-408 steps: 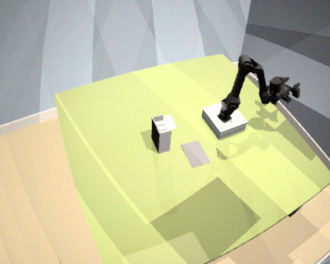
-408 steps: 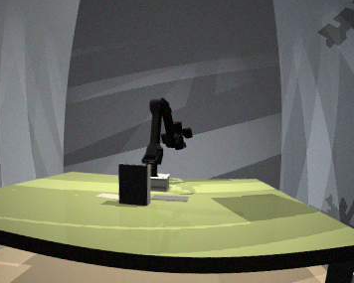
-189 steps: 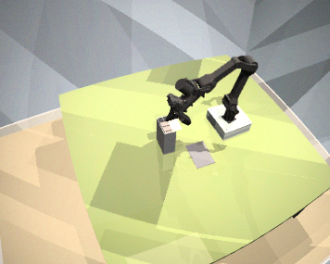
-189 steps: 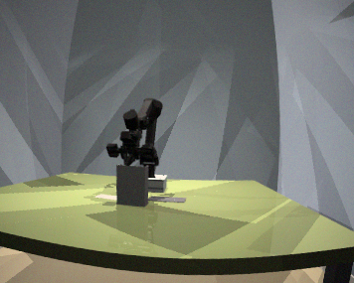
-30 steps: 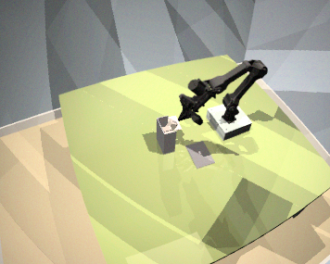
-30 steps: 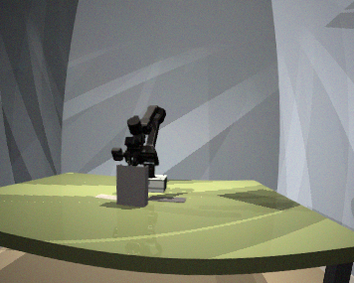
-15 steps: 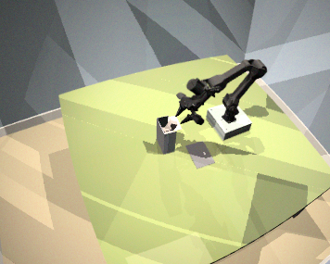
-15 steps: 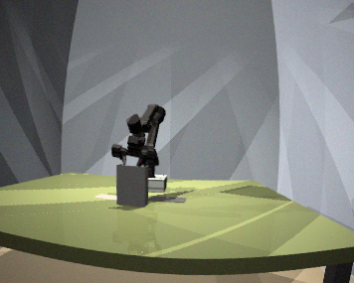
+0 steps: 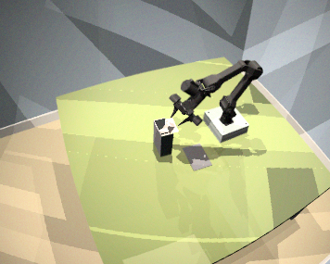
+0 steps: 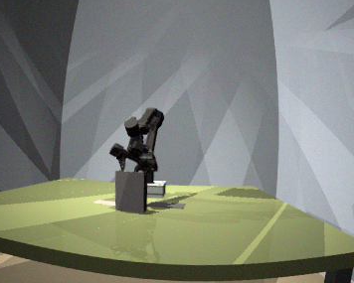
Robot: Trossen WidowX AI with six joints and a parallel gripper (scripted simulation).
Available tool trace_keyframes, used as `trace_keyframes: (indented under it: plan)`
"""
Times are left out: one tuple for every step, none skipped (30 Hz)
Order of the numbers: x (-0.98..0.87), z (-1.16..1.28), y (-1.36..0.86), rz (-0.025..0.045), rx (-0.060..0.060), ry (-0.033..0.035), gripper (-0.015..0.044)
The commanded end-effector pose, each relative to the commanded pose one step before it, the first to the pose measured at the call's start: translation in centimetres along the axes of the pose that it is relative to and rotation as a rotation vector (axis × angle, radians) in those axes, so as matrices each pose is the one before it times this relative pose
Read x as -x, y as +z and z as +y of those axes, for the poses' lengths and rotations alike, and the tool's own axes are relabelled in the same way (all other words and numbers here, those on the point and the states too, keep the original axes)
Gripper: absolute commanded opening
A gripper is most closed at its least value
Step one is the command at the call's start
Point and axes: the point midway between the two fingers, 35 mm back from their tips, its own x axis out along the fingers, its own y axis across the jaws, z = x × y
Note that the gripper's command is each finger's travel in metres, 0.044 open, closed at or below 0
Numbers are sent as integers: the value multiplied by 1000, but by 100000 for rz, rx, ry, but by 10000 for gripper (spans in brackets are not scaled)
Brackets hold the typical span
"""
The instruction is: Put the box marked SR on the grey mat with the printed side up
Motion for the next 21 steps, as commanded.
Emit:
trace_keyframes:
  plan:
    - [83, -145, 118, 1437, 10106, 841, 237]
    - [25, -31, 33, 328, 2973, 321, 237]
    - [26, -32, 32, 318, 2973, 330, 237]
    - [27, -33, 31, 309, 2974, 339, 237]
    - [27, -33, 30, 298, 2974, 348, 237]
    - [28, -34, 28, 288, 2975, 357, 237]
    - [28, -35, 27, 277, 2975, 365, 237]
    - [29, -35, 26, 267, 2975, 373, 237]
    - [29, -36, 25, 255, 2976, 381, 237]
    - [30, -36, 24, 244, 2976, 389, 237]
    - [31, -36, 22, 233, 2976, 396, 237]
    - [31, -37, 21, 221, 2977, 402, 237]
    - [32, -37, 20, 209, 2977, 409, 237]
    - [32, -37, 19, 197, 2977, 415, 237]
    - [33, -37, 17, 185, 2978, 420, 237]
    - [33, -38, 16, 172, 2978, 426, 237]
    - [34, -38, 15, 159, 2978, 431, 237]
    - [34, -38, 14, 147, 2979, 435, 237]
    - [35, -38, 13, 134, 2979, 439, 237]
    - [36, -38, 11, 121, 2979, 443, 237]
    - [36, -38, 10, 108, 2980, 446, 237]
